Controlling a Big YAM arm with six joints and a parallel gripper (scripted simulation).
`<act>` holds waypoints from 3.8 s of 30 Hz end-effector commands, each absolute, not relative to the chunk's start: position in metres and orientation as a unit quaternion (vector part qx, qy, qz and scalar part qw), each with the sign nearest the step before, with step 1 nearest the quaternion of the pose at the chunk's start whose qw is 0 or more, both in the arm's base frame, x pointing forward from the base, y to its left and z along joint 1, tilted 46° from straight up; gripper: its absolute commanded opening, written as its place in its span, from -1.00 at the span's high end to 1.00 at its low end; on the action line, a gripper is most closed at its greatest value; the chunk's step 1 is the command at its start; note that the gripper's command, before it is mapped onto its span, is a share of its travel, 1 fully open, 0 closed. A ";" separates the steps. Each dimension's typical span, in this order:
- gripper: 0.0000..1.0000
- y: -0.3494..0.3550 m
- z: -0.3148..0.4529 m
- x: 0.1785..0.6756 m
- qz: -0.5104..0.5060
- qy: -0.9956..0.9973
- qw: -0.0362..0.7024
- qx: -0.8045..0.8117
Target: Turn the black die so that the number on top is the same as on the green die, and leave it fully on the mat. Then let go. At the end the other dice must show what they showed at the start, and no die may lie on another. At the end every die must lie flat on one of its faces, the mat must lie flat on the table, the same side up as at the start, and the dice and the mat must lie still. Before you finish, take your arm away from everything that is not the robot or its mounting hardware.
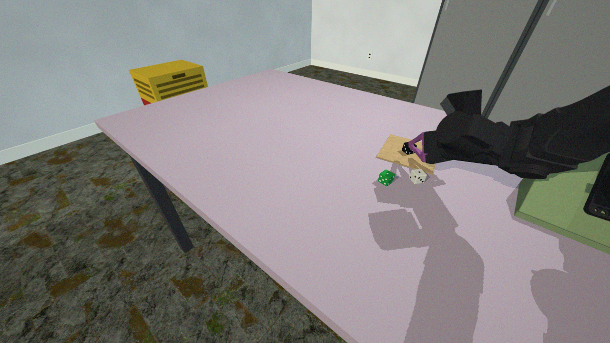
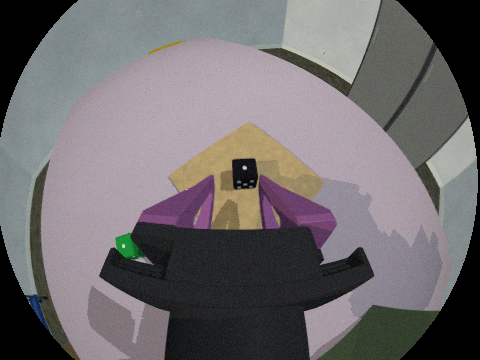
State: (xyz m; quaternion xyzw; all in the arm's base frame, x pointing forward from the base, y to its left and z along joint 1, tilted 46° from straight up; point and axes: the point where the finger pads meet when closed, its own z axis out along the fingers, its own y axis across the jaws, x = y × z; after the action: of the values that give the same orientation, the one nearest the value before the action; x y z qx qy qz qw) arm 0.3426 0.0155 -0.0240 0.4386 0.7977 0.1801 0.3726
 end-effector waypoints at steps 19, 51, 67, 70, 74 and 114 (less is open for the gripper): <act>0.20 -0.020 0.008 0.344 0.173 0.797 0.375 0.440; 0.20 -0.068 0.025 0.376 0.320 0.877 0.076 0.349; -1.00 -0.072 0.032 0.389 0.375 0.883 -0.071 0.274; -1.00 -0.071 0.023 0.386 0.377 0.880 -0.083 0.278; -1.00 -0.071 0.022 0.386 0.377 0.879 -0.085 0.278; -1.00 -0.129 0.073 0.380 0.371 0.879 -0.082 0.287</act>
State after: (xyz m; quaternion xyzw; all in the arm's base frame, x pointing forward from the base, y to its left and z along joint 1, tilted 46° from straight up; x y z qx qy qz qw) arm 0.3630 -0.1084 0.0605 0.2873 0.8748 0.3757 -0.1051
